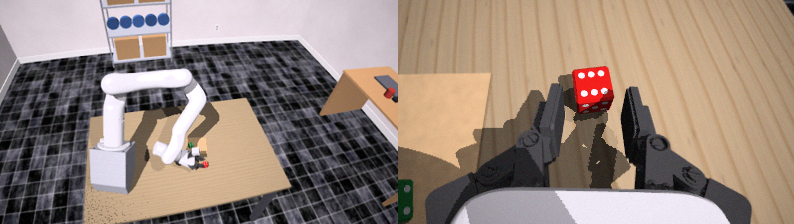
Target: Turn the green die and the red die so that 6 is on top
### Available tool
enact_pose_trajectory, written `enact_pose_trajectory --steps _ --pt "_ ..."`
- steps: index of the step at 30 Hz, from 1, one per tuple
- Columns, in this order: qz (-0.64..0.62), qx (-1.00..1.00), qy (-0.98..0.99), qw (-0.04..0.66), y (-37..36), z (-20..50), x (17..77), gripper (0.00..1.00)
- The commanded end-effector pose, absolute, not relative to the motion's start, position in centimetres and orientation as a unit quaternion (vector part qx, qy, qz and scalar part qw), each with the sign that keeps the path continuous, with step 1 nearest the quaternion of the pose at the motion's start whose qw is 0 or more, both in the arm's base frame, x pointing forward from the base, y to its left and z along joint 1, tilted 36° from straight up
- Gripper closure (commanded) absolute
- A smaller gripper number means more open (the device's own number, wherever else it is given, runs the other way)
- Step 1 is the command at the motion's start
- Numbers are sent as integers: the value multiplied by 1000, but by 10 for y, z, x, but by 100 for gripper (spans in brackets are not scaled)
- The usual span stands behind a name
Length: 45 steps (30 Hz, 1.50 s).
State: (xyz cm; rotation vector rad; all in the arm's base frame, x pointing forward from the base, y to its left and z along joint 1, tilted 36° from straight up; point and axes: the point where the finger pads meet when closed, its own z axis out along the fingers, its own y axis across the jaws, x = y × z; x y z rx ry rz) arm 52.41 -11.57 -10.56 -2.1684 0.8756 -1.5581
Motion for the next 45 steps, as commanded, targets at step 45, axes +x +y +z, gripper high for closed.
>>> enact_pose_trajectory --steps 45 --pt "-420 -837 278 214 -157 -49 520 53"
